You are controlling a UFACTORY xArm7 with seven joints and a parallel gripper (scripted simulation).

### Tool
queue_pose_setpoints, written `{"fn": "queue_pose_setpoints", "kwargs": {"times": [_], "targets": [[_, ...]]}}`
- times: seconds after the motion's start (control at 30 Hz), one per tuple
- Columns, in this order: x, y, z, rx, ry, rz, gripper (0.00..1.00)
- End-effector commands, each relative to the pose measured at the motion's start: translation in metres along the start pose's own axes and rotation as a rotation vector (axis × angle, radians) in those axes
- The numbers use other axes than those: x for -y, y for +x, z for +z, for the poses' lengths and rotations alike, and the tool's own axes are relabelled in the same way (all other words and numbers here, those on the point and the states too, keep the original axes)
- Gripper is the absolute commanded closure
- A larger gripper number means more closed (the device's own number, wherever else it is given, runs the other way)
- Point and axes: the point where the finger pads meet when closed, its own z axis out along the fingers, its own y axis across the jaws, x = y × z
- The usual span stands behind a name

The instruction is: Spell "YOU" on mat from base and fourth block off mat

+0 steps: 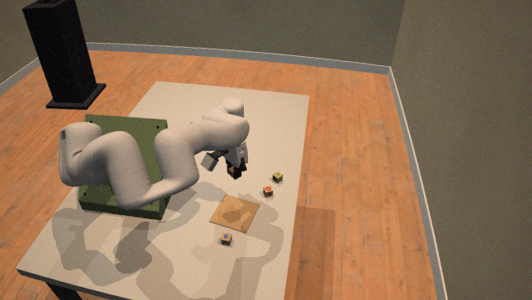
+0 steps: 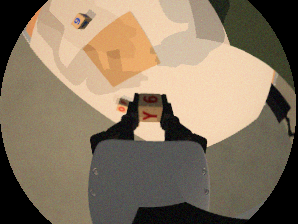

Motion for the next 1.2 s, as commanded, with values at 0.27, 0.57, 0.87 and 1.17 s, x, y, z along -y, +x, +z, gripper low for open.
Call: {"fn": "queue_pose_setpoints", "kwargs": {"times": [0.27, 0.57, 0.87, 1.17], "targets": [[0.018, 0.008, -0.002, 0.002, -0.001, -0.335, 0.73], [0.032, 0.017, -0.002, -0.002, 0.003, -0.583, 0.73], [0.038, 0.02, -0.002, -0.004, 0.005, -0.687, 0.73], [0.038, 0.02, -0.002, -0.004, 0.005, -0.69, 0.73]]}}
